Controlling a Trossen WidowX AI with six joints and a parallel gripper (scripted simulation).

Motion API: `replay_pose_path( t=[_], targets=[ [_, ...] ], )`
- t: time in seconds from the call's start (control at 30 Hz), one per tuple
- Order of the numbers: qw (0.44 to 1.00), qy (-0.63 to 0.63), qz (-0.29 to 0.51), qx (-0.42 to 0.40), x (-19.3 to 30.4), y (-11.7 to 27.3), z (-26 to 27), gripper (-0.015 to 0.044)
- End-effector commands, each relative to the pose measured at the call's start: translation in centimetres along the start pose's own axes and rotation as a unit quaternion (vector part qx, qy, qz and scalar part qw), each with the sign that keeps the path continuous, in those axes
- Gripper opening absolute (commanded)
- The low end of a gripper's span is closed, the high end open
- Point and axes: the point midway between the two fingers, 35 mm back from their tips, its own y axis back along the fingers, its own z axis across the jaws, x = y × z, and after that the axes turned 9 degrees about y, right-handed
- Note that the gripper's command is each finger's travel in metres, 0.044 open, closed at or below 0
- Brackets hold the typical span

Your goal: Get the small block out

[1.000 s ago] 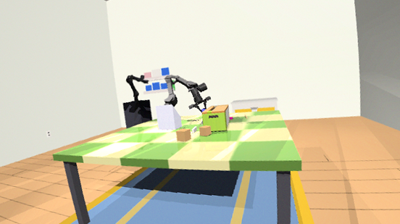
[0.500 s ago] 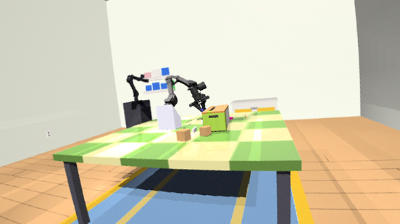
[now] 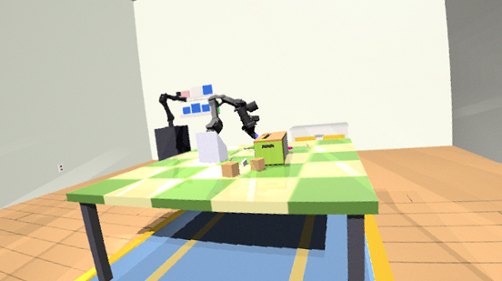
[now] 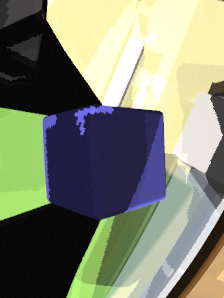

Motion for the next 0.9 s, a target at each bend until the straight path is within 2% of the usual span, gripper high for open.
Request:
replay_pose_path(
  t=[0.0,0.43,0.87],
  targets=[
    [0.996,-0.092,-0.003,-0.005,0.0,0.4,0.0,0.0000],
    [0.933,-0.359,-0.006,-0.018,0.2,1.4,-0.2,0.0000],
    [0.800,-0.599,-0.007,-0.034,0.4,2.4,-0.3,0.0000]
  ],
)
